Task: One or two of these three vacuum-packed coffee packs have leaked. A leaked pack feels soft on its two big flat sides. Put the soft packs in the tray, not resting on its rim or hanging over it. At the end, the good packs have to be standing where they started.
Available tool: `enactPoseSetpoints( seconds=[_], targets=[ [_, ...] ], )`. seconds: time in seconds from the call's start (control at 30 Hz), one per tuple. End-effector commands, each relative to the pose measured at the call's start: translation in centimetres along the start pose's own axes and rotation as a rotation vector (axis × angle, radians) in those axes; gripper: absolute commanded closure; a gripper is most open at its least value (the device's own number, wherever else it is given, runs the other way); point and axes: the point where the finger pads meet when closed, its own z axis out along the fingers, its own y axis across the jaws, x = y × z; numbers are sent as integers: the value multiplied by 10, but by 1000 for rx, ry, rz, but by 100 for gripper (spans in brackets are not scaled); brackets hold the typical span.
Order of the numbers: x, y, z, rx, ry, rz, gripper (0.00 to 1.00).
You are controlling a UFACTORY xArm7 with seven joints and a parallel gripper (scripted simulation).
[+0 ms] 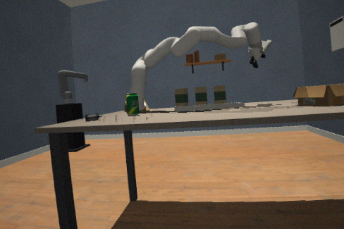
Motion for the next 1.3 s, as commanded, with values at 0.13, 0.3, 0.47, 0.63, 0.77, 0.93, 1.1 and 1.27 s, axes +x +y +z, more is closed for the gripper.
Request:
enactPoseSetpoints(
  seconds=[0.13,0.3,0.47,0.63,0.77,0.93,1.1,1.27],
  targets=[
    [-1,-3,-2,5,2,-3,0],
    [-1,-3,-2,5,2,-3,0],
    [-1,-3,-2,5,2,-3,0],
    [-2,-3,-2,2,0,-2,0],
    [-15,0,-1,-25,-14,8,0],
    [-64,14,3,-123,-57,30,0],
    [-97,25,4,-184,-77,34,0],
    [-156,51,1,-298,-102,24,0]
  ],
)
